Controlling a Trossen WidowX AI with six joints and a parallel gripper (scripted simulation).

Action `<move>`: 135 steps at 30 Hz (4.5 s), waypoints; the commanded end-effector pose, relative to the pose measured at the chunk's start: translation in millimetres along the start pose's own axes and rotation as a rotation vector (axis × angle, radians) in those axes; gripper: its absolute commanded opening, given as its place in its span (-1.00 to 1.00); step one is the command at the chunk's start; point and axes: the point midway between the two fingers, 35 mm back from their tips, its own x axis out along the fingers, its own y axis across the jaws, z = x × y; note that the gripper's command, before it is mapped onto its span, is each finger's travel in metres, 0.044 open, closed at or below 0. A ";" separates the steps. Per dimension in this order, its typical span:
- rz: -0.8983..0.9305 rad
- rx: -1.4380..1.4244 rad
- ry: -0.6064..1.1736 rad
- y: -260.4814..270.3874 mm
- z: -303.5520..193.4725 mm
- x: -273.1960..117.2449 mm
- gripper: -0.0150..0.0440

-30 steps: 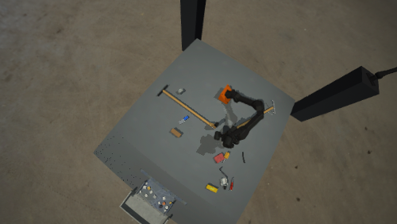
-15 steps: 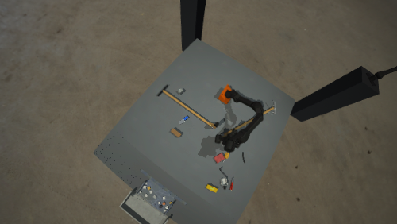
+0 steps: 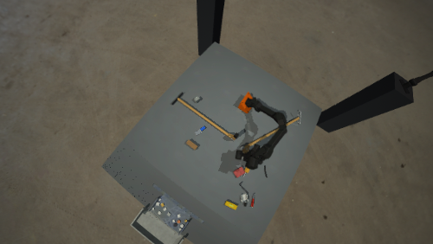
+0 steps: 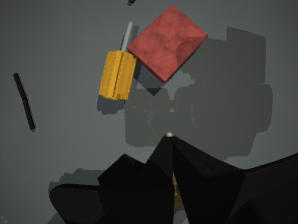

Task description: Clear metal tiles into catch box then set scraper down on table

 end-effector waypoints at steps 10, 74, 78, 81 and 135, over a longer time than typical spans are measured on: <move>0.005 -0.001 -0.003 9.0 11.6 4.3 -0.49; -0.134 -0.444 0.131 -185.4 -55.9 -93.3 -0.49; -0.133 -0.490 0.148 -201.7 -69.0 -98.3 -0.49; -0.130 -0.524 0.161 -213.4 -79.3 -102.1 -0.49; 0.114 -1.162 0.207 -322.2 -281.2 -145.4 -0.49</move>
